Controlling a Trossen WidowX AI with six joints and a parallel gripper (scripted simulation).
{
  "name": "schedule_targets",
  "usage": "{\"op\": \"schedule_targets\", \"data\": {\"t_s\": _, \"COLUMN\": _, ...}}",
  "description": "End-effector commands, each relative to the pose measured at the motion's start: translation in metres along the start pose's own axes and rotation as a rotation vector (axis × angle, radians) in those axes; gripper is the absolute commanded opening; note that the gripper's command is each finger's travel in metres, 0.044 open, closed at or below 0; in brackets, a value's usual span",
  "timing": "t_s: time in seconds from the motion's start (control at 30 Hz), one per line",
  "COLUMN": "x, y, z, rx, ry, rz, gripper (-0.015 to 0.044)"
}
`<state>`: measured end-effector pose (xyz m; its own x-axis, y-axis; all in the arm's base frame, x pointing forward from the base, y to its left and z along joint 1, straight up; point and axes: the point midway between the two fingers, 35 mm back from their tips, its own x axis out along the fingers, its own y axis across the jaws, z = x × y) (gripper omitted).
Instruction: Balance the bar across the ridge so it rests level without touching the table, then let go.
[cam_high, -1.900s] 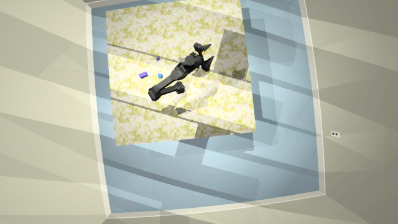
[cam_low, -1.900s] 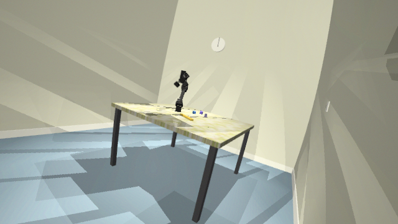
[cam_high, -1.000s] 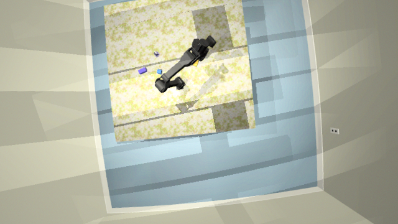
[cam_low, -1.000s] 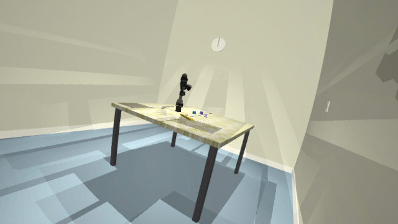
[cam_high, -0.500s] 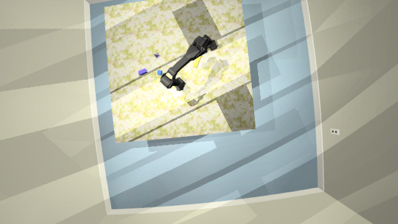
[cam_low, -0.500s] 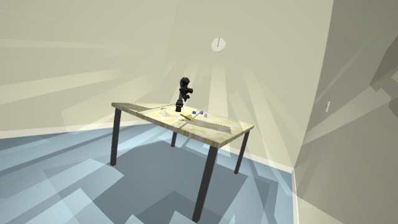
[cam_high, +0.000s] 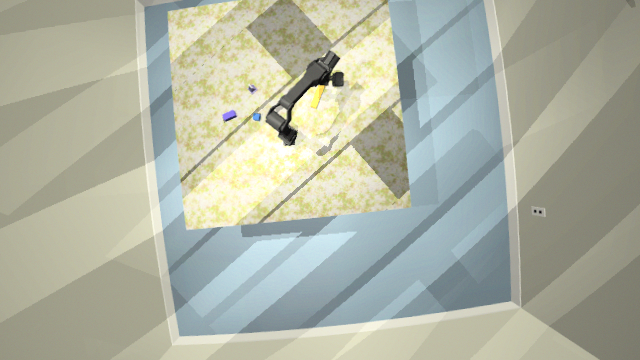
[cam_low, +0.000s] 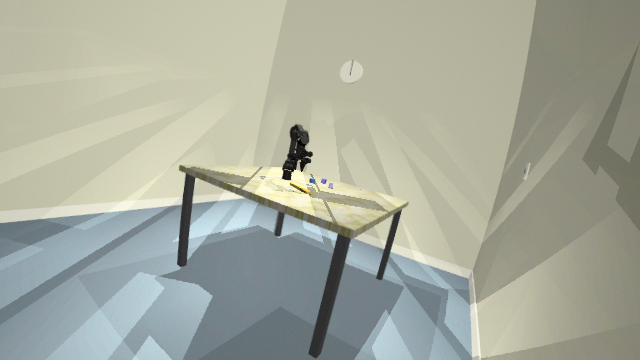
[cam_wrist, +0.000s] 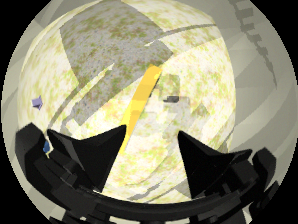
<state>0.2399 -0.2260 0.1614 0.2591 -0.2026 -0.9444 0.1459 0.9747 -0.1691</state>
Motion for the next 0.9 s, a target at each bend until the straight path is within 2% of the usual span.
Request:
{"op": "schedule_targets", "data": {"t_s": 0.0, "x": 0.007, "y": 0.007, "z": 0.0, "rx": 0.074, "ry": 0.054, "rz": 0.029, "gripper": 0.0315}}
{"op": "schedule_targets", "data": {"t_s": 0.4, "x": 0.034, "y": 0.036, "z": -0.01, "rx": 0.342, "ry": 0.283, "rz": 0.109, "gripper": 0.0315}}
{"op": "schedule_targets", "data": {"t_s": 0.53, "x": 0.038, "y": 0.037, "z": -0.011, "rx": 0.345, "ry": 0.286, "rz": 0.109, "gripper": 0.0315}}
{"op": "schedule_targets", "data": {"t_s": 0.87, "x": 0.078, "y": 0.044, "z": -0.022, "rx": 0.345, "ry": 0.287, "rz": 0.109, "gripper": 0.0315}}
